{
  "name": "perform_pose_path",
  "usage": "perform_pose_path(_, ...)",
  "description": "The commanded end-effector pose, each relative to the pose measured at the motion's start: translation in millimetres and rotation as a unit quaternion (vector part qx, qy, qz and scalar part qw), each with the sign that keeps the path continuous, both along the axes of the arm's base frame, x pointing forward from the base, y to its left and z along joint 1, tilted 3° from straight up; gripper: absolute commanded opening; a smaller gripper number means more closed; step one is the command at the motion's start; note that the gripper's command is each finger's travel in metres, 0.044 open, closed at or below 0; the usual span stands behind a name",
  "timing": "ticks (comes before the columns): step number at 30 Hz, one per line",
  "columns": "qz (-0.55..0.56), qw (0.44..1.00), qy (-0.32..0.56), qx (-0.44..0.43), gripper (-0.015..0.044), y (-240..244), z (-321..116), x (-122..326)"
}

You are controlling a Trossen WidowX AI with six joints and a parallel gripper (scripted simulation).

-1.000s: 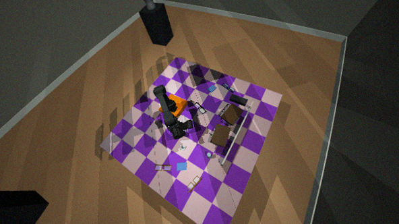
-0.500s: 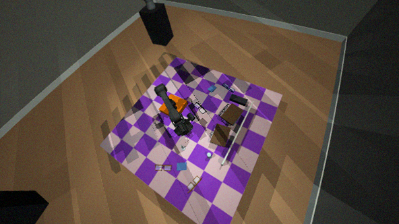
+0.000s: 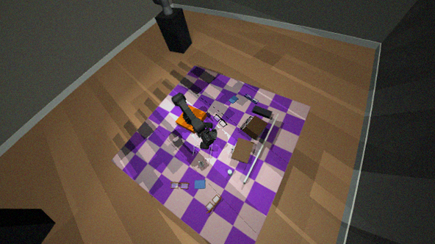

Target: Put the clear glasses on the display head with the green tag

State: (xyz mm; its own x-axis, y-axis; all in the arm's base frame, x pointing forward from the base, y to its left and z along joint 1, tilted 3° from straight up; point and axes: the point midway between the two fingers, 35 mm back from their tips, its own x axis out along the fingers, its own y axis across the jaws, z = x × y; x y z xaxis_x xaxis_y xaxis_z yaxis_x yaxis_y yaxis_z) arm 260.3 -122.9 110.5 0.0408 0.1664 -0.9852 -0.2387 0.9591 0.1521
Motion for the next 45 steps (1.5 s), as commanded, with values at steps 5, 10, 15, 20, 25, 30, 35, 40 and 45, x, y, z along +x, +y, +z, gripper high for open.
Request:
perform_pose_path(5,0.166,0.986,-0.009,-0.022,0.0,14.0,-6.0,0.3)
perform_pose_path(10,0.271,0.962,-0.016,-0.035,0.0,22.2,-8.1,1.8)
perform_pose_path(15,0.374,0.926,-0.021,-0.046,0.0,30.2,-10.1,3.1)
perform_pose_path(20,0.472,0.88,-0.025,-0.055,0.0,38.2,-12.0,4.2)
perform_pose_path(25,0.564,0.823,-0.027,-0.062,0.0,46.1,-13.8,5.1)
perform_pose_path(30,0.617,0.783,-0.029,-0.068,0.0,49.7,-15.6,6.4)
perform_pose_path(35,0.622,0.777,-0.045,-0.087,0.0,49.4,-19.1,7.4)
perform_pose_path(40,0.622,0.776,-0.055,-0.088,0.0,49.3,-23.5,6.4)
perform_pose_path(45,0.623,0.777,-0.051,-0.077,0.0,49.3,-27.0,5.7)
